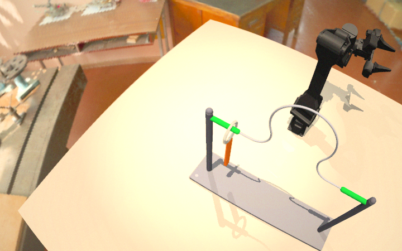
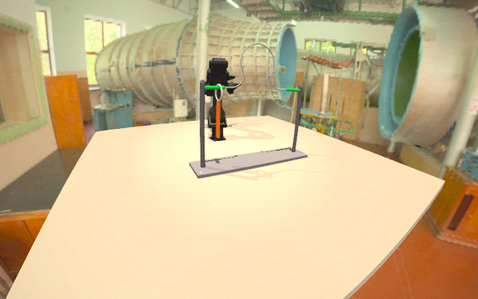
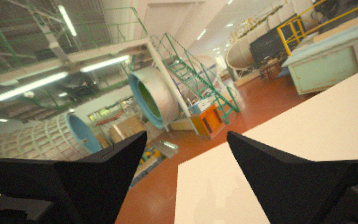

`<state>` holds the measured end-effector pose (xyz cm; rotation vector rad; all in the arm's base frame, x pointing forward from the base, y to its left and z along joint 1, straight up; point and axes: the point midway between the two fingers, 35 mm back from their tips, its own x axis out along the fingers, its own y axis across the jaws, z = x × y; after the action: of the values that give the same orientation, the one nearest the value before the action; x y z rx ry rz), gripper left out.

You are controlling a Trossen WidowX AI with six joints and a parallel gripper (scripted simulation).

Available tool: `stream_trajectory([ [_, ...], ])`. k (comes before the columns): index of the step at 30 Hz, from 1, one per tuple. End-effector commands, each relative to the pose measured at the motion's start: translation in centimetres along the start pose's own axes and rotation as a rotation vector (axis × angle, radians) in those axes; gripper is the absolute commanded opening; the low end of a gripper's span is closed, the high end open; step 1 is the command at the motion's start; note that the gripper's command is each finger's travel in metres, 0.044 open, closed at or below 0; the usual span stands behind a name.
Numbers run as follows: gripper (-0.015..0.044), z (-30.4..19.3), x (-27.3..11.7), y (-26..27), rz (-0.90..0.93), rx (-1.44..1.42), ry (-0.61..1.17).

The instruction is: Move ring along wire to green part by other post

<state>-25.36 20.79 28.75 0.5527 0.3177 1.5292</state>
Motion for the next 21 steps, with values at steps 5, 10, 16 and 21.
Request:
stream_trajectory([
  [5,0.0269,0.4,1.2,-0.4,-0.011,-0.052,-0.024],
  [10,0.0160,1.3,4.1,-2.3,-0.048,-0.130,-0.078],
  [16,0.0160,2.4,7.6,-5.3,-0.102,-0.215,-0.137],
  [21,0.0160,3.6,10.1,-8.1,-0.146,-0.287,-0.176],
])
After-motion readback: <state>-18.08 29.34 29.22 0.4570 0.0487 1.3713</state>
